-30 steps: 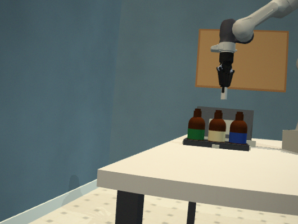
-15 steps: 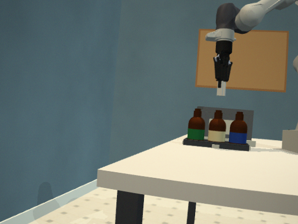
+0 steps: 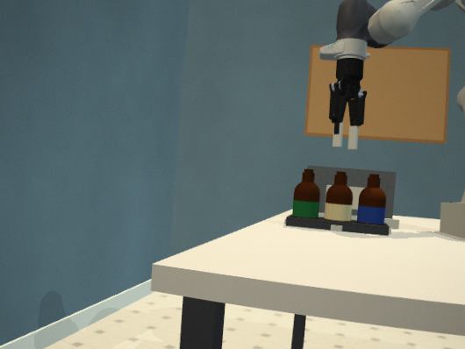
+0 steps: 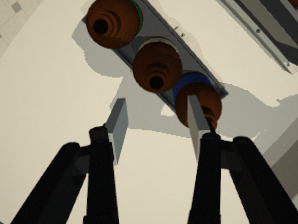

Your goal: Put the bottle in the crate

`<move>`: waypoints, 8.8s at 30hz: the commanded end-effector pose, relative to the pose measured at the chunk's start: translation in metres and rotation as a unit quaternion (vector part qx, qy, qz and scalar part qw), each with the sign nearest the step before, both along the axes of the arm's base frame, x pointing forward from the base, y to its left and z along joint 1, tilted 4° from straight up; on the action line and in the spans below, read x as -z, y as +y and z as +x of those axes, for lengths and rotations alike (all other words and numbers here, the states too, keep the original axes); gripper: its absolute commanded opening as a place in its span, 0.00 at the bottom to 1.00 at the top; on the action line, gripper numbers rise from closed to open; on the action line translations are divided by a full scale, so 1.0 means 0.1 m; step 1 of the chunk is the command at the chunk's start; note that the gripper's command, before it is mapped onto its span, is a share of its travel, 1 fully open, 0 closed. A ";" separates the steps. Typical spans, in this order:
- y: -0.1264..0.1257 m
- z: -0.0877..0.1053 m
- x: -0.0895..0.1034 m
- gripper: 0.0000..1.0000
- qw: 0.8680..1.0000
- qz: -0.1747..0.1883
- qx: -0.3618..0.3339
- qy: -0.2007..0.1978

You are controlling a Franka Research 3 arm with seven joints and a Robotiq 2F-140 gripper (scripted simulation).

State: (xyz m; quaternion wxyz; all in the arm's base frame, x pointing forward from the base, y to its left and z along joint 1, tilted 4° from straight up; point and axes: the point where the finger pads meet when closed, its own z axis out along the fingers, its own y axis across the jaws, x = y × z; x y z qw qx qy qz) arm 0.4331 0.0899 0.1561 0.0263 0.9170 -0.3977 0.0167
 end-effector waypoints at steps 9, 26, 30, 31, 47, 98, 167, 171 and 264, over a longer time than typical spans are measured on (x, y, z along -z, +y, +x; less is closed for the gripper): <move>0.00 0.02 -0.01 0.38 0.999 -0.004 0.042 -0.005; -0.01 0.02 0.00 0.38 0.999 -0.004 0.042 -0.005; -0.01 0.02 0.01 0.38 0.999 -0.005 0.042 -0.005; -0.01 0.02 0.02 0.38 0.999 -0.005 0.042 -0.005; -0.02 0.03 0.18 0.38 0.999 -0.006 0.042 -0.005; -0.05 0.05 0.45 0.38 0.999 -0.006 0.042 -0.005; -0.07 0.05 0.45 0.38 0.999 -0.006 0.042 -0.005; -0.07 0.05 0.45 0.38 0.999 -0.006 0.042 -0.005; -0.07 0.06 0.45 0.38 0.999 -0.006 0.042 -0.005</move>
